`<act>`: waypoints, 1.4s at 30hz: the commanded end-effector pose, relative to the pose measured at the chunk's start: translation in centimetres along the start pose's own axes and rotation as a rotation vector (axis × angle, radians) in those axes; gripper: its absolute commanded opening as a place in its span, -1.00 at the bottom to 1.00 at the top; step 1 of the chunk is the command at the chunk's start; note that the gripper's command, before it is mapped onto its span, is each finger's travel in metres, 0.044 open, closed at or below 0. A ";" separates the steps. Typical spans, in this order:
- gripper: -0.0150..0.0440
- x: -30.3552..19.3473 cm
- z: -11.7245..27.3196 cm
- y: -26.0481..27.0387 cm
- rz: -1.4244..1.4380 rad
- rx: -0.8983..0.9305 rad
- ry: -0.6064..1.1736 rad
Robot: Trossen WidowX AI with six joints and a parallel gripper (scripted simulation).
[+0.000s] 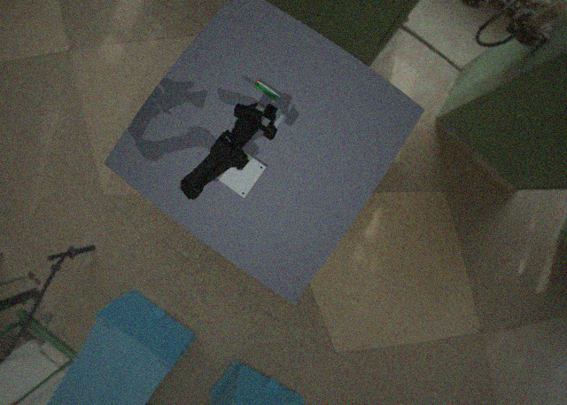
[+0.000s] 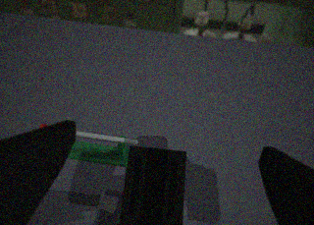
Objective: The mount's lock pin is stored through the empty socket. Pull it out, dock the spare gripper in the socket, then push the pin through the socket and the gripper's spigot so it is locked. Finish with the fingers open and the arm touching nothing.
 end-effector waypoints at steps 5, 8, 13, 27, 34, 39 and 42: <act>0.73 -0.1 -0.4 0.5 -0.013 0.004 0.021; 0.47 0.0 -1.0 1.5 -0.030 0.007 0.058; 0.12 0.1 -1.7 3.5 -0.042 0.005 0.100; 0.12 0.5 -0.6 10.7 -0.012 -0.007 0.045; 0.12 0.8 0.5 12.4 -0.007 0.004 0.008; 0.12 1.9 -0.1 12.6 0.097 -0.010 0.074; 0.12 3.7 -1.5 13.7 0.303 -0.022 0.177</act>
Point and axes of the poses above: the point midway between the two fingers, 35 mm back from their tips, its own z axis back along the fingers, its own y axis across the jaws, x = y × z, the point moved 6 cm from there along z, back along the fingers, and after that the axes turned 3 degrees about z, right-handed, at the moved point
